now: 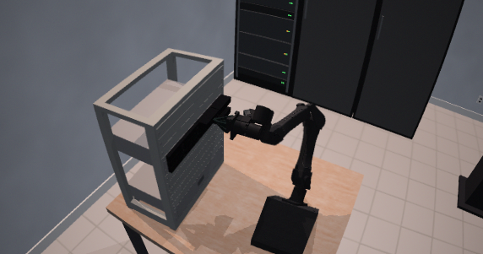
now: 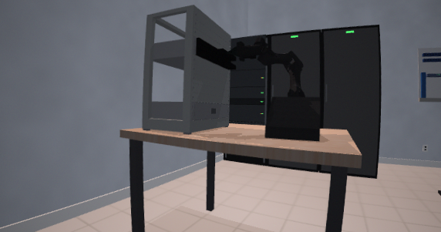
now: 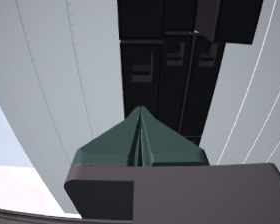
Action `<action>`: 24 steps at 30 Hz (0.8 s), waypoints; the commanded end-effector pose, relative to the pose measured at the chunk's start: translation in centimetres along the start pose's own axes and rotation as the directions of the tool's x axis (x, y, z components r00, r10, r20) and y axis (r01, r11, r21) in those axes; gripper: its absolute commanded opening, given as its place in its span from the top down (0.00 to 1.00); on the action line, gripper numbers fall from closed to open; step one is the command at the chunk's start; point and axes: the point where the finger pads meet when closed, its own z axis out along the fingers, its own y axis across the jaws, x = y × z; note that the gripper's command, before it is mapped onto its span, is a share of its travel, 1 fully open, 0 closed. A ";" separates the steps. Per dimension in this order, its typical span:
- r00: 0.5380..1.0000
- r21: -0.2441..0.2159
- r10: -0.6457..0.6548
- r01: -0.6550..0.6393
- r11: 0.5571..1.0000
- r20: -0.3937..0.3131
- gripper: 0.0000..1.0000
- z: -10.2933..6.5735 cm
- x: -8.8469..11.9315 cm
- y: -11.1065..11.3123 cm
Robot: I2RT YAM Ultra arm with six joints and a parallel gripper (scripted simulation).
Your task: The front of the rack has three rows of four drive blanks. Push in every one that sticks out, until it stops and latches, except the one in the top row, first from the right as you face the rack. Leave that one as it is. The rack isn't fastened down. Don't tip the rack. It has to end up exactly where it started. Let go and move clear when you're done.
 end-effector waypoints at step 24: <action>1.000 -0.011 -0.015 0.014 1.000 -0.015 1.00 2.4 0.6 0.4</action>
